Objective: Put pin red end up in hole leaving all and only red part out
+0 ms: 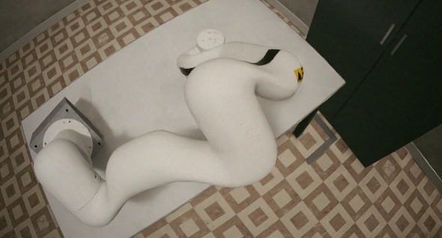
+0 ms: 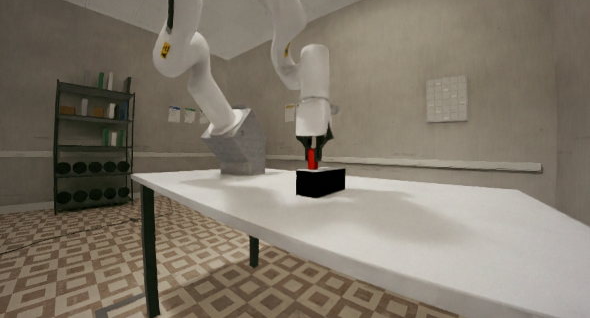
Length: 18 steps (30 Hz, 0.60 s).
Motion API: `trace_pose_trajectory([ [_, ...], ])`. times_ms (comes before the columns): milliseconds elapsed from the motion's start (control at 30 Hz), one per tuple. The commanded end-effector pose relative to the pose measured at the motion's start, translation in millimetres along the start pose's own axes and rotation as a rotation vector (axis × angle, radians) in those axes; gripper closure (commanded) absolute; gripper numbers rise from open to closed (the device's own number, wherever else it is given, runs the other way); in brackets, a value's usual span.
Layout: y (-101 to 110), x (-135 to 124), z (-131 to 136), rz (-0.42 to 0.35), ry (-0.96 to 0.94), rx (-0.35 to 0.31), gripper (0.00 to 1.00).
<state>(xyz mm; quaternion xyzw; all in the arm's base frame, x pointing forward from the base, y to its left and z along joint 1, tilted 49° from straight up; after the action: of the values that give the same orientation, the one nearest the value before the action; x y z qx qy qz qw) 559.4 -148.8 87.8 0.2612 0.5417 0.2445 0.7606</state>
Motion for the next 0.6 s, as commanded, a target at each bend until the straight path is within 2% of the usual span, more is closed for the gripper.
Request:
trace_pose_trajectory([
  [0, 0.6, 0.1, 0.5, 0.0, 0.0, -0.001, 1.0],
  [567, 0.6, -0.4, 2.0, 0.0, 0.0, -0.001, 1.0],
])
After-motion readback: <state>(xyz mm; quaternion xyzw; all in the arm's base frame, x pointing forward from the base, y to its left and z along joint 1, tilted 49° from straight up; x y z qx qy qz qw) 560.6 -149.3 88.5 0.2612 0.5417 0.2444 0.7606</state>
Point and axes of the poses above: the point where the finger pads meet when closed, its own y axis back along the fingers, its own z axis across the jaws, x = y × z, the point moved 4 cm from there along y, back along the fingers, and after that the axes turned 8 degrees about -y, right-handed, at the moved point
